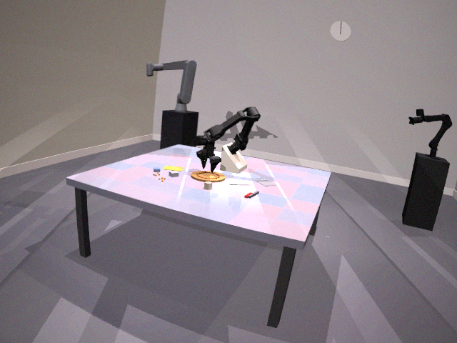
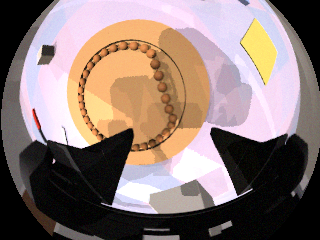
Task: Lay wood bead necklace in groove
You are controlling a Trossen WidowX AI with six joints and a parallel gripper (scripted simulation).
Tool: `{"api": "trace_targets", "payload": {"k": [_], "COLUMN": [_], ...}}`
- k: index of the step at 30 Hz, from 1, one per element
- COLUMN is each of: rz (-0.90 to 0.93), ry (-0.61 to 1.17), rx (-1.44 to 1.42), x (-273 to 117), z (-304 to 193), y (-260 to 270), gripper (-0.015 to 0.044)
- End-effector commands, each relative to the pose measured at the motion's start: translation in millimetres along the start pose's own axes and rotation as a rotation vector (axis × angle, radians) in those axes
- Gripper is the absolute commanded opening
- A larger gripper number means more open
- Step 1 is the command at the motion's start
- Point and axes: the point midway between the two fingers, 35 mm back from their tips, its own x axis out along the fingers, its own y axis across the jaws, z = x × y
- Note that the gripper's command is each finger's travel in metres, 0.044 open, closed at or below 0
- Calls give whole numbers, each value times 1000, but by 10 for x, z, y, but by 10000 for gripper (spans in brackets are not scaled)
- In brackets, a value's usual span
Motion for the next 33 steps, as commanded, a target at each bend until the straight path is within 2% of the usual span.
{"api": "trace_targets", "payload": {"k": [1,4,16,22,28,33], "rz": [-4,-4,-5,-5,-5,-9], "ry": [-2,-2,-4,-4,-4,-16], "rx": [-5,-5,-460,-521,-521,-526], "x": [-7,-7,-274,-311,-147,-214], "z": [6,6,726,813,812,835], "y": [-2,-2,205,233,234,240], "gripper": [440,440,125,120,120,120]}}
